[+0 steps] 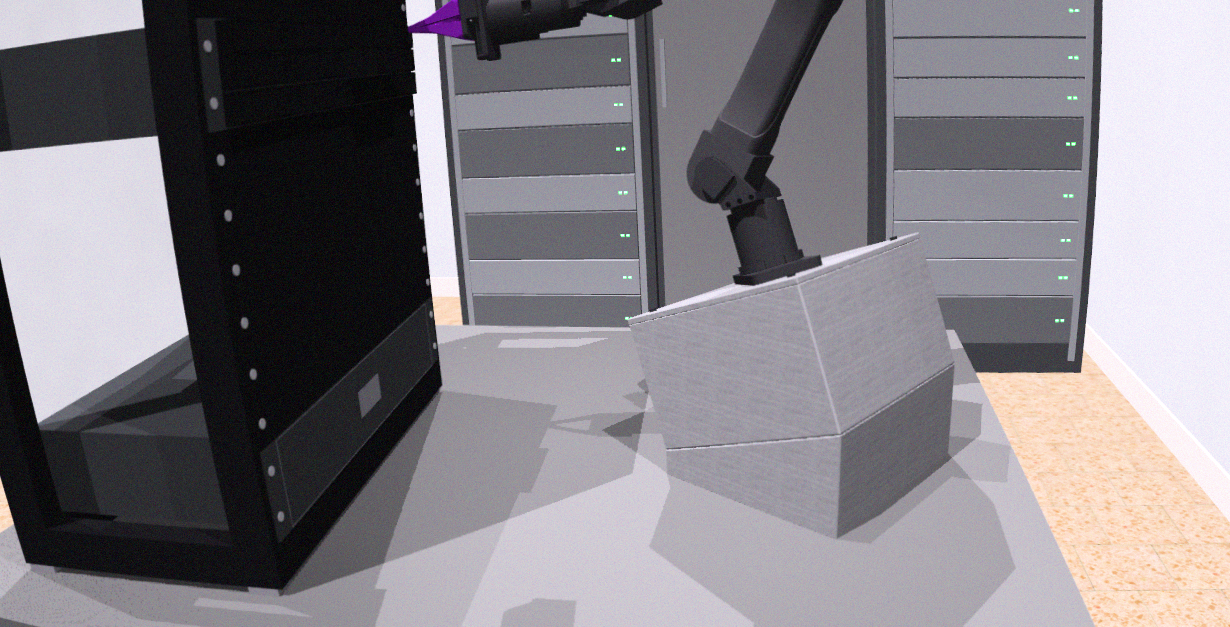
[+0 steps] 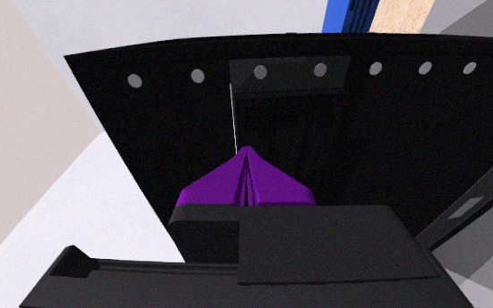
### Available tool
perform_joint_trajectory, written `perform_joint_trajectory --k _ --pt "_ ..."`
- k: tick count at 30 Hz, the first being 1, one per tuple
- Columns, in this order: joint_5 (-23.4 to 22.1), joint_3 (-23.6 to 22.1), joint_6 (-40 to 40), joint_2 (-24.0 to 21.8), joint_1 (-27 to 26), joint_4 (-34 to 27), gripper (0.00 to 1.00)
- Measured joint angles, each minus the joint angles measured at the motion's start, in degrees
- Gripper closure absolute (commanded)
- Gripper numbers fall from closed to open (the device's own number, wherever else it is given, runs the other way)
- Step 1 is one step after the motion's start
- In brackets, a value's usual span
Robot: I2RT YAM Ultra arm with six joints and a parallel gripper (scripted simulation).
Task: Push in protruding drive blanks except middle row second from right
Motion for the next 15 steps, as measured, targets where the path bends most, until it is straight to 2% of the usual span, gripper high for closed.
perform_joint_trajectory --k 4,10,15 --pt "-2.05 -2.03 0.85 -5.73 -4.20 1.22 1.00" --pt "-7.87 -6.03 3.41 -13.97 -12.28 -0.74 1.00" --pt "-12.50 -6.93 5.27 -16.57 -16.70 -1.77 1.00"
